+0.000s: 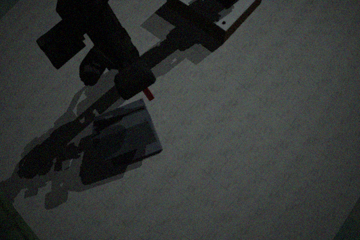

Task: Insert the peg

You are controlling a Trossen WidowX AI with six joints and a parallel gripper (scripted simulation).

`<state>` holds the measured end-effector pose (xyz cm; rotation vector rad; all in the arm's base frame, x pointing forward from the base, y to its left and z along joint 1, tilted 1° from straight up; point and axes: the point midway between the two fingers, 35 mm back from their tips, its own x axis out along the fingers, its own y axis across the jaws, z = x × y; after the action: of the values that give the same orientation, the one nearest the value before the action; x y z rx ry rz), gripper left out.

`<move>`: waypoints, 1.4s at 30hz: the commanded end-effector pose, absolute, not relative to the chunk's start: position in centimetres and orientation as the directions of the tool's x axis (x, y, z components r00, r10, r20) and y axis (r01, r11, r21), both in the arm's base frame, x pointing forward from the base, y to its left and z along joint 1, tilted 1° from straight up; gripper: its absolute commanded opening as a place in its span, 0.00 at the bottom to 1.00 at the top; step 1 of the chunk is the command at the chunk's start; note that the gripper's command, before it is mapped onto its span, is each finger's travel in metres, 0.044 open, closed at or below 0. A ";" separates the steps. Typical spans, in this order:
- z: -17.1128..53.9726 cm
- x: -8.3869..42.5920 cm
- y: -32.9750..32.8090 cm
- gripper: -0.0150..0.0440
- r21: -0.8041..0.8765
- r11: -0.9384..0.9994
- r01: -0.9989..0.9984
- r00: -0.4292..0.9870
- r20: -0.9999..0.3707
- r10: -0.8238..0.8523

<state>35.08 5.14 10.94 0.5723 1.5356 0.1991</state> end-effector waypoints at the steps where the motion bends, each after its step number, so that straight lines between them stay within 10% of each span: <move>1: 11.0 35.4 4.8 0.25 0.485 0.844 0.229 0.058 -0.872 0.485; 42: 12.6 37.9 -0.8 0.25 0.642 0.720 0.264 0.196 -0.767 0.611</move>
<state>37.66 -0.40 12.48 0.7767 1.4017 0.2720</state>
